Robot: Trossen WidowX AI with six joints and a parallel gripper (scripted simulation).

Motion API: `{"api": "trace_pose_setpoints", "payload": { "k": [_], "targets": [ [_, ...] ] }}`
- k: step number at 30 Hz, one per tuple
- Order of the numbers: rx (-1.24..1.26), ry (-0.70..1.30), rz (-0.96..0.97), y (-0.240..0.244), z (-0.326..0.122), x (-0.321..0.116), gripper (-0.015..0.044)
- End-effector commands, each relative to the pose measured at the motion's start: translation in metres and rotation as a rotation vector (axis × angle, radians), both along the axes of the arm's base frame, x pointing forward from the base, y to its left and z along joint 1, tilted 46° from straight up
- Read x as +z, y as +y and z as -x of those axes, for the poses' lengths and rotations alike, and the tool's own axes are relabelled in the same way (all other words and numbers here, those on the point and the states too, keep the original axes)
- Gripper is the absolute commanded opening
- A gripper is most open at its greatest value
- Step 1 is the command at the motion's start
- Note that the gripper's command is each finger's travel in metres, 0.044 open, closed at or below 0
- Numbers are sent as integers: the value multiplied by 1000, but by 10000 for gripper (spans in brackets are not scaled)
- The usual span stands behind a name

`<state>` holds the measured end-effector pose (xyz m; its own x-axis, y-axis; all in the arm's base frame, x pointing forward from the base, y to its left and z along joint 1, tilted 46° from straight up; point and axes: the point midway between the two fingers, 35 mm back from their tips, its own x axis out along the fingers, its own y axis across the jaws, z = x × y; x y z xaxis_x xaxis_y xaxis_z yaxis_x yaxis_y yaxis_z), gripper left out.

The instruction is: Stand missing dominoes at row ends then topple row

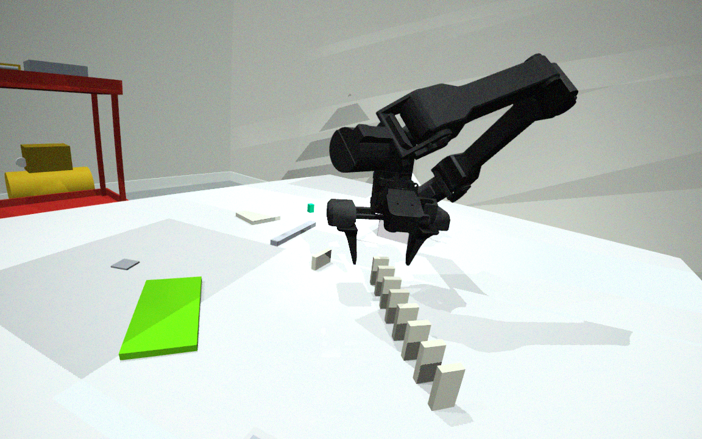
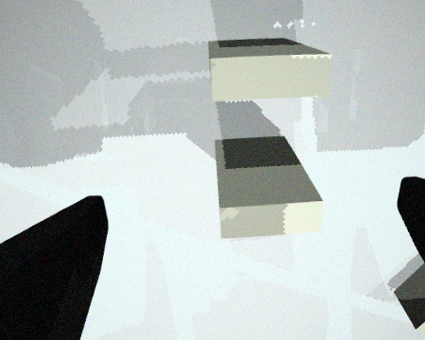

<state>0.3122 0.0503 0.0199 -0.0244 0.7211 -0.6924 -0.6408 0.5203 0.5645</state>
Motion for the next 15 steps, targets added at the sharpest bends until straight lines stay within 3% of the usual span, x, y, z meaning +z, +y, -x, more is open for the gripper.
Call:
{"api": "trace_pose_setpoints", "payload": {
  "k": [1, 7, 15],
  "targets": [
    [-9, -13, 14, -38, -9, 30, 440],
    [-4, -10, 10, -89, -2, 83, 440],
    [-4, -10, 10, -91, -2, 84, 440]
  ]
}}
